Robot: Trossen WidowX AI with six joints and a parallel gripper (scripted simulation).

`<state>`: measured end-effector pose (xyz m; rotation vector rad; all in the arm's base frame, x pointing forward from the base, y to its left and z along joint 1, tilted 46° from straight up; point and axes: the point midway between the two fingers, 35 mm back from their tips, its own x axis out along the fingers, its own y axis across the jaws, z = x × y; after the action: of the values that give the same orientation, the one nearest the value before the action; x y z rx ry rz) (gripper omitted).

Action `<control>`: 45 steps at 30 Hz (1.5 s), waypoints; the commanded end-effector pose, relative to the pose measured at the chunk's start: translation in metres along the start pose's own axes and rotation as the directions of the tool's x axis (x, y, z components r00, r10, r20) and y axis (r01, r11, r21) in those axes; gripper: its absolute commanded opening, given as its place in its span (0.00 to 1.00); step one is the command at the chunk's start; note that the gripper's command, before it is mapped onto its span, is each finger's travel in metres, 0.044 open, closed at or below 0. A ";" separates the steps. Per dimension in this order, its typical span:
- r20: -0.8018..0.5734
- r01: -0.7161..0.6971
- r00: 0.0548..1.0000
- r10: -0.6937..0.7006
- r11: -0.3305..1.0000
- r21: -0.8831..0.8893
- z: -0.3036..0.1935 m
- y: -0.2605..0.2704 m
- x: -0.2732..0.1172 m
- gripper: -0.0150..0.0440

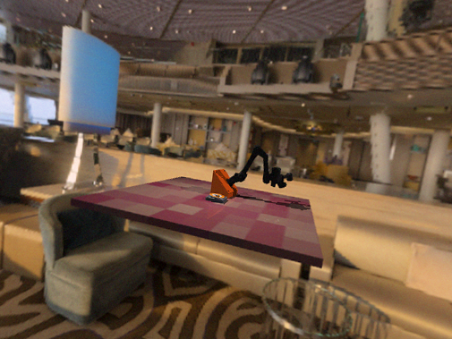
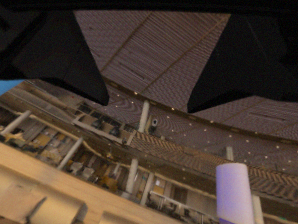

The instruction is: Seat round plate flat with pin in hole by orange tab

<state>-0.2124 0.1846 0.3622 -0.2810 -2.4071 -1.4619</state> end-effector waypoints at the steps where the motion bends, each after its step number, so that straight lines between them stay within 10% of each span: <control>1: 0.011 -0.007 1.000 0.007 1.000 -0.006 0.003 0.002 -0.001 0.89; 15: 0.556 0.026 0.776 0.297 0.866 -0.499 0.095 0.115 -0.126 0.26; 33: 0.868 0.494 0.177 0.464 0.721 -0.486 0.091 0.178 -0.341 0.25; 45: 0.894 0.527 -0.369 0.255 0.849 -0.025 0.023 0.099 -0.527 0.25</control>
<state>0.2800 0.2757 0.2693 -2.4891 -2.7016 -2.7546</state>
